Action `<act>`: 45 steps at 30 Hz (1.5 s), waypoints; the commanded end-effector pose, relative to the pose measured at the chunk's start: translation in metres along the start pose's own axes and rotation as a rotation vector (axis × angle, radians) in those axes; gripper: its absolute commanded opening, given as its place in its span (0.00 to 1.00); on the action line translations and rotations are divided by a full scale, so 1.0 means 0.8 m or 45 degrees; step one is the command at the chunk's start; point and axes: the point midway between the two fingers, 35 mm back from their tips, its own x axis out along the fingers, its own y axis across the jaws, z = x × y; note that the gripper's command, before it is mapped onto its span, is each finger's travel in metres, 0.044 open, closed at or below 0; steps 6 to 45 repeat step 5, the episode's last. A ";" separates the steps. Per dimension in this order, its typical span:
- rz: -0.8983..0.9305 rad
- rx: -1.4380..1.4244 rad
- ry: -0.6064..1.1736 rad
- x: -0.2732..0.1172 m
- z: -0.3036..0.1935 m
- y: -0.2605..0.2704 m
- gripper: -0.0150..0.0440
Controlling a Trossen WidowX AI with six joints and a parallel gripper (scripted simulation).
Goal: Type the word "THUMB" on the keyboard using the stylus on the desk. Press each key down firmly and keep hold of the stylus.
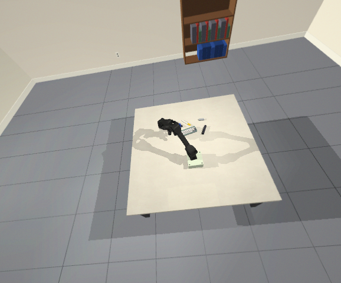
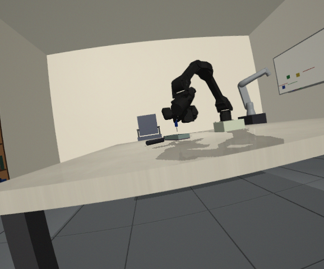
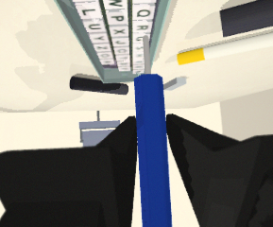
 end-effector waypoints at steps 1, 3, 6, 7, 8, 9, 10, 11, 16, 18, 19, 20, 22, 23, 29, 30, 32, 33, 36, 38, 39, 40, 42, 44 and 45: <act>-0.005 -0.005 0.002 -0.003 -0.005 -0.001 0.39; -0.005 -0.005 0.002 -0.003 -0.005 -0.001 0.39; -0.005 -0.005 0.002 -0.003 -0.005 -0.001 0.39; -0.005 -0.005 0.002 -0.003 -0.005 -0.001 0.39; -0.005 -0.005 0.002 -0.003 -0.005 -0.001 0.39; -0.005 -0.005 0.002 -0.003 -0.005 -0.001 0.39; -0.005 -0.005 0.002 -0.003 -0.005 -0.001 0.39; -0.005 -0.005 0.002 -0.003 -0.005 -0.001 0.39; -0.005 -0.005 0.002 -0.003 -0.005 -0.001 0.39; -0.005 -0.005 0.002 -0.003 -0.005 -0.001 0.39; -0.005 -0.005 0.002 -0.003 -0.005 -0.001 0.39; -0.005 -0.005 0.002 -0.003 -0.005 -0.001 0.39; -0.005 -0.005 0.002 -0.003 -0.005 -0.001 0.39; -0.005 -0.005 0.002 -0.003 -0.005 -0.001 0.39; -0.005 -0.005 0.002 -0.003 -0.005 -0.001 0.39; -0.005 -0.005 0.002 -0.003 -0.005 -0.001 0.39; -0.005 -0.005 0.002 -0.003 -0.005 -0.001 0.39; -0.005 -0.005 0.002 -0.003 -0.005 -0.001 0.39; -0.005 -0.005 0.002 -0.003 -0.005 -0.001 0.39; -0.005 -0.005 0.002 -0.003 -0.005 -0.001 0.39; -0.005 -0.005 0.002 -0.003 -0.005 -0.001 0.39; -0.005 -0.005 0.002 -0.003 -0.005 -0.001 0.39; -0.005 -0.005 0.002 -0.003 -0.005 -0.001 0.39; -0.005 -0.005 0.002 -0.003 -0.005 -0.001 0.39; -0.005 -0.005 0.002 -0.003 -0.005 -0.001 0.39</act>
